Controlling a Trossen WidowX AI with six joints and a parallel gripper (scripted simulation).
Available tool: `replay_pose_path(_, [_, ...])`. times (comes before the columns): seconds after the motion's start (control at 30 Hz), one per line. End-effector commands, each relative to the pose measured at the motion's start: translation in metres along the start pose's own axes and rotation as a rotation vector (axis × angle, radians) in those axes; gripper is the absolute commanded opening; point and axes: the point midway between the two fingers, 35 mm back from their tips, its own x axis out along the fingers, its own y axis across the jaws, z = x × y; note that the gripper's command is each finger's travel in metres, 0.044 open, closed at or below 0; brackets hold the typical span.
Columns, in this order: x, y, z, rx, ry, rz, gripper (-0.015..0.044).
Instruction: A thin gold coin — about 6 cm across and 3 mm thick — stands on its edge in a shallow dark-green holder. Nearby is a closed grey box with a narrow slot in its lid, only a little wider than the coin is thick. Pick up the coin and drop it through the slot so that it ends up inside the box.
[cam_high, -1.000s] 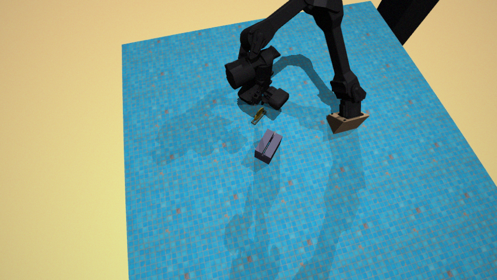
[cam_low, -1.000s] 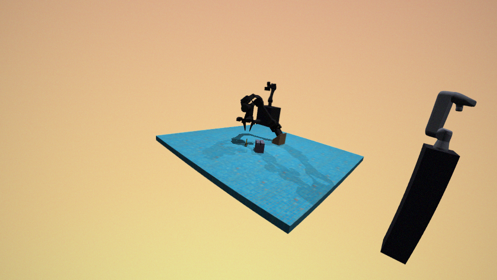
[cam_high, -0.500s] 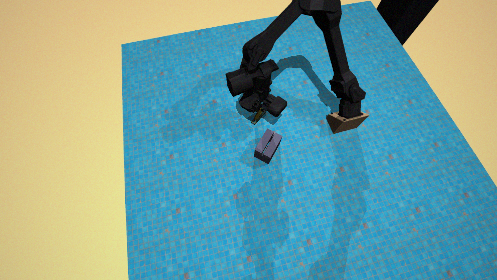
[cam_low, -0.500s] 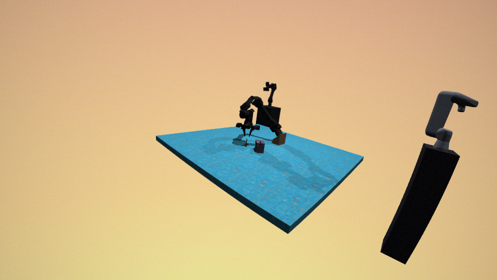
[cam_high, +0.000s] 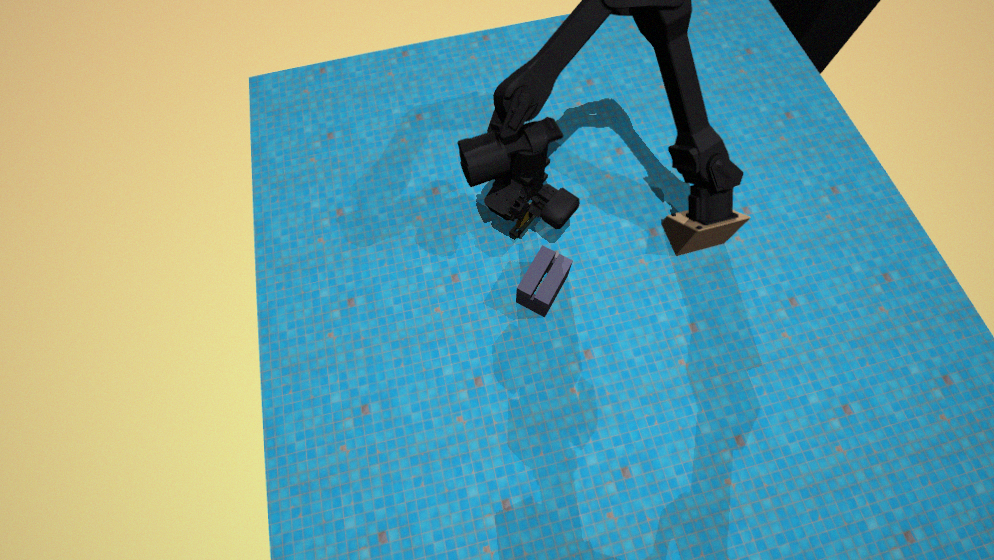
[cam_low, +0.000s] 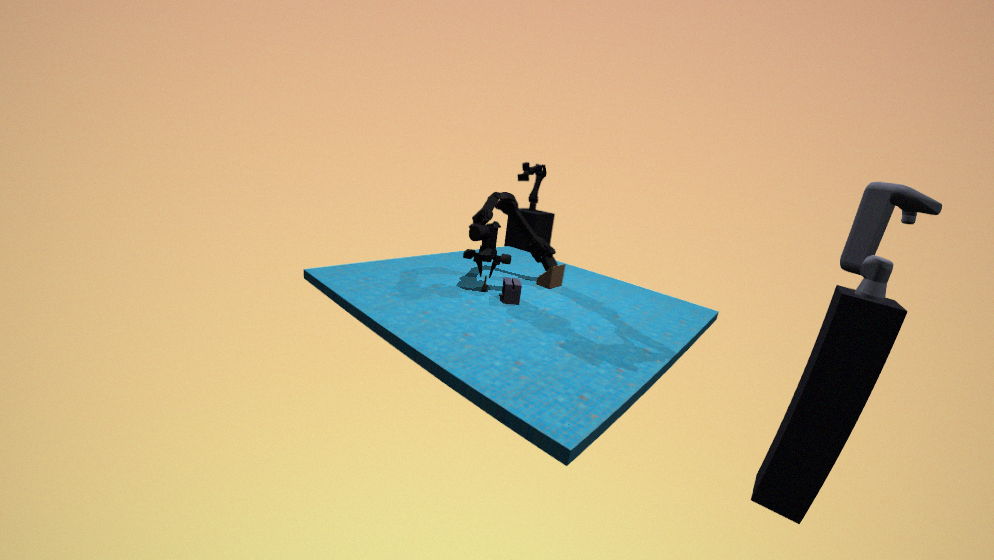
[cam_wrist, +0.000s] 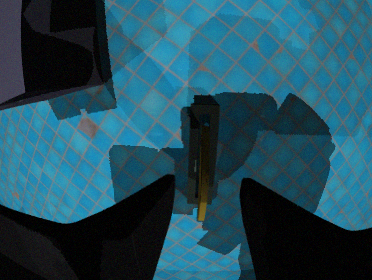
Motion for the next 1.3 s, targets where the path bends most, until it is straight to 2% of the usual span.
replay_pose_path(0.0, [0.008, 0.001, -0.002, -0.007, 0.008, 0.0, 0.0161])
replay_pose_path(0.73, [0.04, 0.002, -0.004, -0.007, 0.01, -0.003, 0.0161])
replay_pose_path(0.9, [0.04, 0.002, -0.004, -0.007, 0.01, -0.003, 0.0029])
replay_pose_path(1.07, [0.04, 0.002, -0.004, -0.007, 0.01, -0.003, 0.0])
replay_pose_path(1.27, [0.04, 0.002, -0.004, -0.007, 0.01, -0.003, 0.0])
